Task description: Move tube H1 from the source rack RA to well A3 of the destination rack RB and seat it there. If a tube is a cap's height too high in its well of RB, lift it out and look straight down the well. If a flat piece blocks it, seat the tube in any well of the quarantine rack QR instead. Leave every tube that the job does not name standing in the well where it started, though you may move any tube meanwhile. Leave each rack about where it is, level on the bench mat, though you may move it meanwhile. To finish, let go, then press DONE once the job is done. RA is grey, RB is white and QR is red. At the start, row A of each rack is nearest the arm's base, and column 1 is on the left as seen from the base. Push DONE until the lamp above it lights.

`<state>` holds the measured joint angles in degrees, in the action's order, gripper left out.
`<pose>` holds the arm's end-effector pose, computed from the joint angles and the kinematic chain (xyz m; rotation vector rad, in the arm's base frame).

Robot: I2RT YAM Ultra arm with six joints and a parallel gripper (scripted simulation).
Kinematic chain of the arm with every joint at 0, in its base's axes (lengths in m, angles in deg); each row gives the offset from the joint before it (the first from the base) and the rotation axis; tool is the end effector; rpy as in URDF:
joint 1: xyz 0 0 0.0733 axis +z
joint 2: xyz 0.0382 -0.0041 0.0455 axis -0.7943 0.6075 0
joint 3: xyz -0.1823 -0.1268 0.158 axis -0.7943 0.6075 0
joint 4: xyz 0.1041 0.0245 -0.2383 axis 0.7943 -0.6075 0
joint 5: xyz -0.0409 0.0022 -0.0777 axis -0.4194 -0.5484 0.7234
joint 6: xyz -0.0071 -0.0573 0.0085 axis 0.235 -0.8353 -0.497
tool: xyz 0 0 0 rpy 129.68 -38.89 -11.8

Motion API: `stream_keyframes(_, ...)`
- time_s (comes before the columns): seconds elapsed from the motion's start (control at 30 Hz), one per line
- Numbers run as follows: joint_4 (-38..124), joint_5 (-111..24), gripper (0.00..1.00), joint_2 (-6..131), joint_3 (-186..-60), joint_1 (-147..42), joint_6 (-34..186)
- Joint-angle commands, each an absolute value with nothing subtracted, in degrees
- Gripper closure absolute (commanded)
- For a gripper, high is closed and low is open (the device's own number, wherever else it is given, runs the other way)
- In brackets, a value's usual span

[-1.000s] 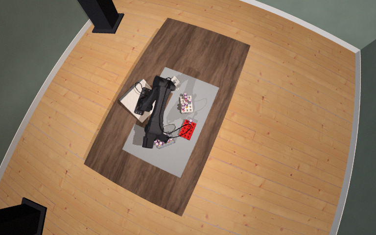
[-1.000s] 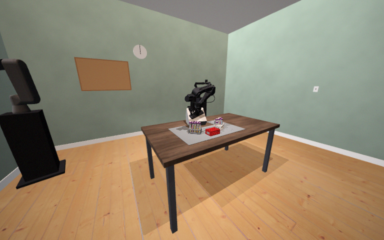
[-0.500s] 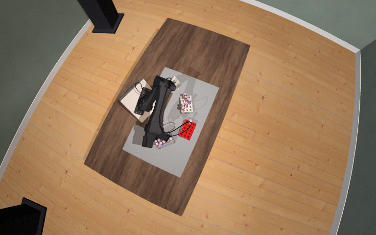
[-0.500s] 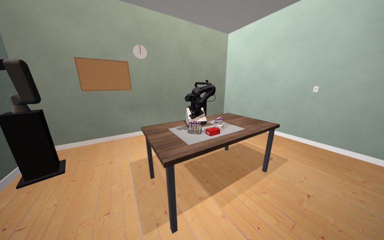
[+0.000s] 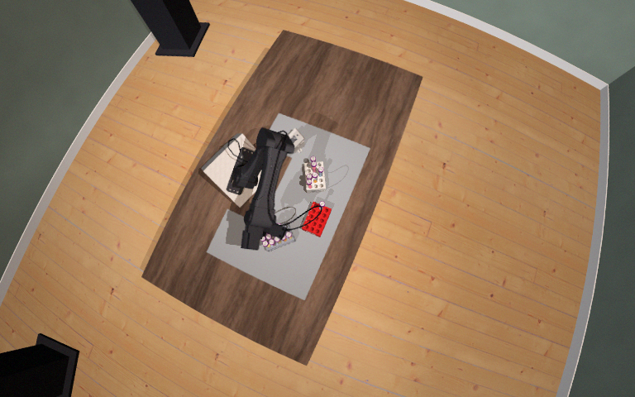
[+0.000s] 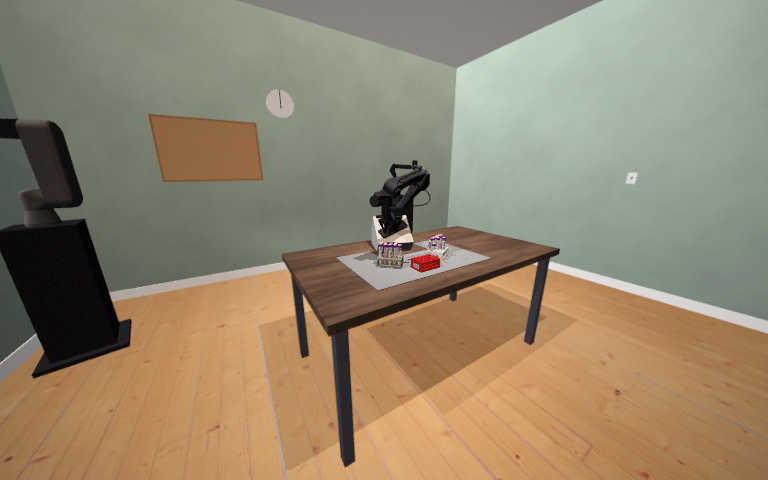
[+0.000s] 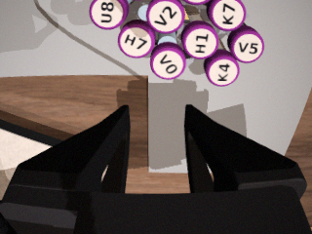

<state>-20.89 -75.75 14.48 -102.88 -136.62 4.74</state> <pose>0.0368 -0.1301 0.3017 0.1205 2.5107 -0.3135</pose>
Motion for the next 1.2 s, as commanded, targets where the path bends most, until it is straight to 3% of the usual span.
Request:
stream_keyframes(0.0, -17.8, -75.3, 0.70, 15.6, -104.0, -135.5, 6.9)
stream_keyframes(0.7, -7.1, -72.3, 0.70, 16.7, -96.0, -128.6, 14.2)
stream_keyframes(1.17, -6.0, -72.4, 0.70, 14.3, -97.5, -127.8, 15.0)
